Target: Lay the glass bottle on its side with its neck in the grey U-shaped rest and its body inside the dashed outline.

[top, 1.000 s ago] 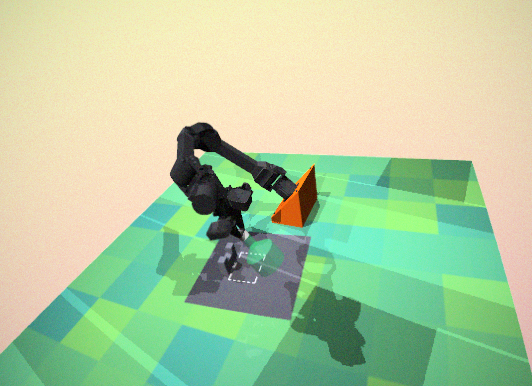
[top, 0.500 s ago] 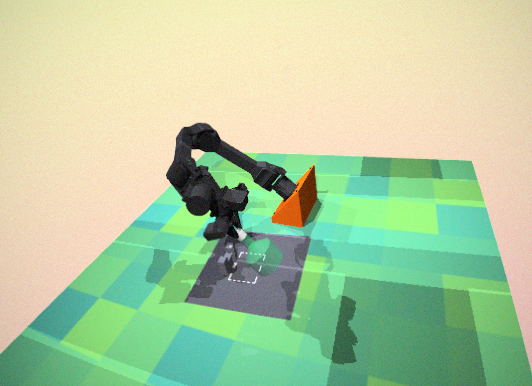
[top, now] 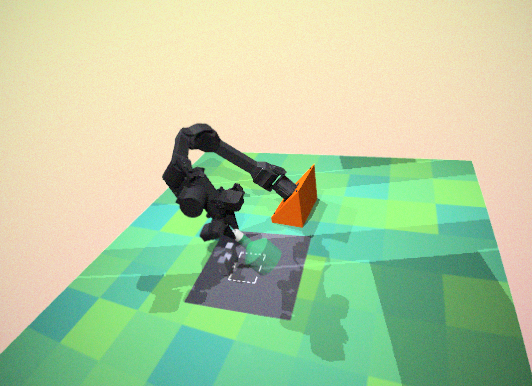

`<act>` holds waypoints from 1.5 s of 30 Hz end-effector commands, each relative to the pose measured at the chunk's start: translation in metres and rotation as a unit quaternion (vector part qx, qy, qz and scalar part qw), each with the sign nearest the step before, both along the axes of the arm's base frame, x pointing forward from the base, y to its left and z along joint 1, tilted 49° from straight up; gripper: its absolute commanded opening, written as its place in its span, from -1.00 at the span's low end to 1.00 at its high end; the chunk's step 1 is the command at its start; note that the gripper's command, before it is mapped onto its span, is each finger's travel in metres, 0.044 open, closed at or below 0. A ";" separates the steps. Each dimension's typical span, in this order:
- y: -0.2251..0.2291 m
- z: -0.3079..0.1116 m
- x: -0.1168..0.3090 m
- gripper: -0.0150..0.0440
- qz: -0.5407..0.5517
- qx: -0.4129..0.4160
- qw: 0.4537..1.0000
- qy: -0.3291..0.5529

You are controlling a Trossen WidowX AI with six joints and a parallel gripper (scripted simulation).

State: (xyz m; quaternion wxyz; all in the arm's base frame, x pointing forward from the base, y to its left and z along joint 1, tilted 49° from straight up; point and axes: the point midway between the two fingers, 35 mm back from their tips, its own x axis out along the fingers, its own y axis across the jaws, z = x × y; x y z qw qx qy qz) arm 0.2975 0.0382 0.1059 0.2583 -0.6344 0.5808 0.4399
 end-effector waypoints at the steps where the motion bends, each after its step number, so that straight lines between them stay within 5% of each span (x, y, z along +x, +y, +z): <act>1: -0.009 0.004 0.001 -0.07 -0.001 -0.003 1.000 -0.001; 45: -0.058 0.017 0.010 -0.07 0.008 0.021 1.000 0.000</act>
